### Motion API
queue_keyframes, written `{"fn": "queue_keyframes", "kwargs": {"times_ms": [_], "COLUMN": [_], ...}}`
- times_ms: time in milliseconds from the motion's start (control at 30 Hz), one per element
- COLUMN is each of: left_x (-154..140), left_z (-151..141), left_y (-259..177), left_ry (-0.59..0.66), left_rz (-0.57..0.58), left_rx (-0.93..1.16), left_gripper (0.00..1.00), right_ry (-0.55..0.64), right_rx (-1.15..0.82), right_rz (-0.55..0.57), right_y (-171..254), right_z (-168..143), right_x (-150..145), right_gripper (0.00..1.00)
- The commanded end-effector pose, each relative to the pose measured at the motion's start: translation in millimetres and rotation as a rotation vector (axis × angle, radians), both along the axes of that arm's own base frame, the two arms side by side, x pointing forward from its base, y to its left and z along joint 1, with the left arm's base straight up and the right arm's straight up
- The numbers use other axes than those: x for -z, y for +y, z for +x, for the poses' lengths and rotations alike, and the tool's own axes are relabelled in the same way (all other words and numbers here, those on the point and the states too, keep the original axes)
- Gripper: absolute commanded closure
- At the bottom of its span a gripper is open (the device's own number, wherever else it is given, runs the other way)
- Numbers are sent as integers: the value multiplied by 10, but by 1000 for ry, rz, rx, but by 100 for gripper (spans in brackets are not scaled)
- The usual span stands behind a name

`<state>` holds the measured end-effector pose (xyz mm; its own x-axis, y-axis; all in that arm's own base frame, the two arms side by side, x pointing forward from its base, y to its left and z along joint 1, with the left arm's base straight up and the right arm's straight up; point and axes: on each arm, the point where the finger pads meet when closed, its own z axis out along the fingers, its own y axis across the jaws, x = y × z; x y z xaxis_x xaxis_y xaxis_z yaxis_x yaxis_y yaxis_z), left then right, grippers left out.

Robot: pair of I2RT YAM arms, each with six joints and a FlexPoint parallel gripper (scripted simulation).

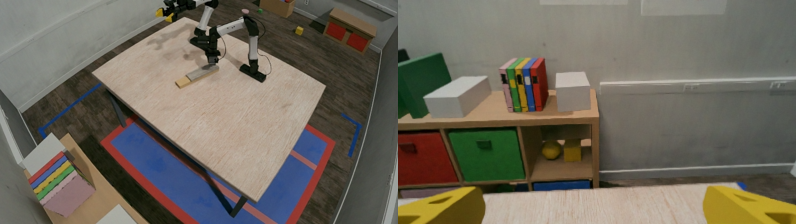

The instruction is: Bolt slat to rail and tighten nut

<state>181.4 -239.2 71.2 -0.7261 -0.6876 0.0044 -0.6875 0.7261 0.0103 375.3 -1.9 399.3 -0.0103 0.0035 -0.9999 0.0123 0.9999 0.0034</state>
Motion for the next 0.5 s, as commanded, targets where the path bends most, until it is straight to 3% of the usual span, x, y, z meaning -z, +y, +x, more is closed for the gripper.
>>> {"fn": "queue_keyframes", "kwargs": {"times_ms": [0, 467], "left_x": [-82, -61], "left_z": [-2, -95], "left_y": [-63, -82], "left_ry": [-17, -9], "left_rz": [-14, -3], "left_rx": [1, -1], "left_gripper": [86, 86], "right_ry": [-24, -24], "right_rx": [-12, -12], "right_rz": [-4, -4], "right_y": [19, 19], "right_z": [-9, -9], "right_x": [-77, -77], "right_gripper": [0, 0]}}
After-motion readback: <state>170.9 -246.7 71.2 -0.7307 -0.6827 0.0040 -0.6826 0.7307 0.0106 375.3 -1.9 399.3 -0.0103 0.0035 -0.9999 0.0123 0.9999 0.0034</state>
